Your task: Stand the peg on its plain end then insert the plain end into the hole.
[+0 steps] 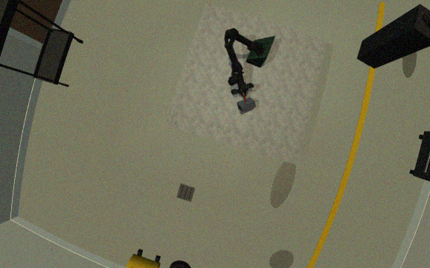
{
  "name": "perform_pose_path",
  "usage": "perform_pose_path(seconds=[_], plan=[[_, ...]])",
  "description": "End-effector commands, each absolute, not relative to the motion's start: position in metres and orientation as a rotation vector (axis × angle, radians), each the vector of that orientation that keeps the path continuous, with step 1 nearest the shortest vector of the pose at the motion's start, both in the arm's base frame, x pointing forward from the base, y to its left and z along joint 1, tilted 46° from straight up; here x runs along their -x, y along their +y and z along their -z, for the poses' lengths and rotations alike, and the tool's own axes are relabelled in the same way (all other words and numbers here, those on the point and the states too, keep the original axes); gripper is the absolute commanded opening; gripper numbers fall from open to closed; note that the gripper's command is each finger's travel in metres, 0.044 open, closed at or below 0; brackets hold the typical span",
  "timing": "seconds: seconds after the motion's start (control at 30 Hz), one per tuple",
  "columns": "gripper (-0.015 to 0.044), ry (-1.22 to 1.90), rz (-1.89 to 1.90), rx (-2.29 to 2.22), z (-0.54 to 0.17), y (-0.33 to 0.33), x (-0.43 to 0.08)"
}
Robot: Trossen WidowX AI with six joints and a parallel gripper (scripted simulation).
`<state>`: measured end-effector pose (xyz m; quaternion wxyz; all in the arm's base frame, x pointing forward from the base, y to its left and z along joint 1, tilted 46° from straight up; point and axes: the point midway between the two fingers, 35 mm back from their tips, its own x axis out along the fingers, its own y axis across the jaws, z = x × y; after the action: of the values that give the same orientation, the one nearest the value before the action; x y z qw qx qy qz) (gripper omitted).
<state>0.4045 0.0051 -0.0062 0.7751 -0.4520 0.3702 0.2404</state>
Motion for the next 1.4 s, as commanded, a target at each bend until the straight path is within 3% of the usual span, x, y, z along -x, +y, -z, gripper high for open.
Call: perform_pose_path(seconds=[0.0, 1.37], plan=[[0.0000, 0.804, -0.520, 0.978, 0.010, 0.006, -0.406], [0.0000, 0.803, -0.521, 0.978, 0.023, 0.006, -0.418]])
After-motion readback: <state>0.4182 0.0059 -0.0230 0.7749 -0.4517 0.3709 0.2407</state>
